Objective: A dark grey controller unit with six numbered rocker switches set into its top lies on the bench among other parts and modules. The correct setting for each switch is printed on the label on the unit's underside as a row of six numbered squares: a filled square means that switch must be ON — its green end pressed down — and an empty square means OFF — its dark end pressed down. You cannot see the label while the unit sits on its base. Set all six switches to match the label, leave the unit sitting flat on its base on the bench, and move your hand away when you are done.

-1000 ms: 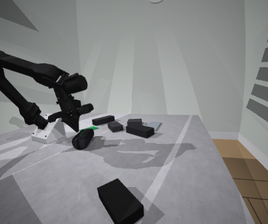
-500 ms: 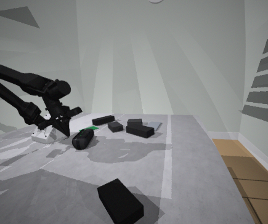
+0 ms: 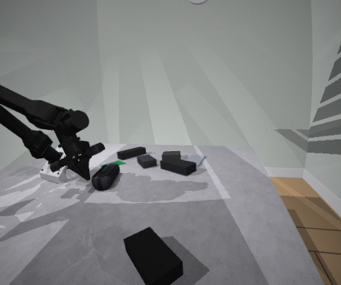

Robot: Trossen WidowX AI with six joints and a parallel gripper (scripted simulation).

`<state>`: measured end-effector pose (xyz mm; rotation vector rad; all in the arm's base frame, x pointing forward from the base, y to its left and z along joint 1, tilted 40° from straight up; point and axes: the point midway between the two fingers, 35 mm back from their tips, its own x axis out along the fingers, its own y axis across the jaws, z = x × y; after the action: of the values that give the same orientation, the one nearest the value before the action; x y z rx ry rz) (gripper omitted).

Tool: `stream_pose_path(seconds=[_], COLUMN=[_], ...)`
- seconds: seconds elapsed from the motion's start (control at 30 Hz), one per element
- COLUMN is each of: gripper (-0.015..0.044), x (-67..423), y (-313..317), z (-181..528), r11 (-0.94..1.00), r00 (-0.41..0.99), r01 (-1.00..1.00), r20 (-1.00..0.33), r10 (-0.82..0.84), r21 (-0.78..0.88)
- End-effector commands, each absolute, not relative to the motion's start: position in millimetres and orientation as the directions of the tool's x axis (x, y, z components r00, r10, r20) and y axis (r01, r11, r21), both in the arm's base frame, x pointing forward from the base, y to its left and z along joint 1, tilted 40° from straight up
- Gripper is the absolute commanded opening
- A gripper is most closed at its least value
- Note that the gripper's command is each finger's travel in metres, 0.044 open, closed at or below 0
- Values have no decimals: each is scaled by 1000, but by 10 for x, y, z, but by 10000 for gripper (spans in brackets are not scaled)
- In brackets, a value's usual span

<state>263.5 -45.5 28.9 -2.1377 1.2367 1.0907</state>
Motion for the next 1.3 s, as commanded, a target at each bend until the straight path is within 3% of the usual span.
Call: stream_pose_path(seconds=[0.0, 1.27], gripper=[0, 0], x=[2609, 2671], y=[-501, -610], z=[207, 41], r11=[-507, -507], r00=[279, 279], r01=[-861, -861], r20=[-810, -809], r10=[-517, -518], r21=[27, 28])
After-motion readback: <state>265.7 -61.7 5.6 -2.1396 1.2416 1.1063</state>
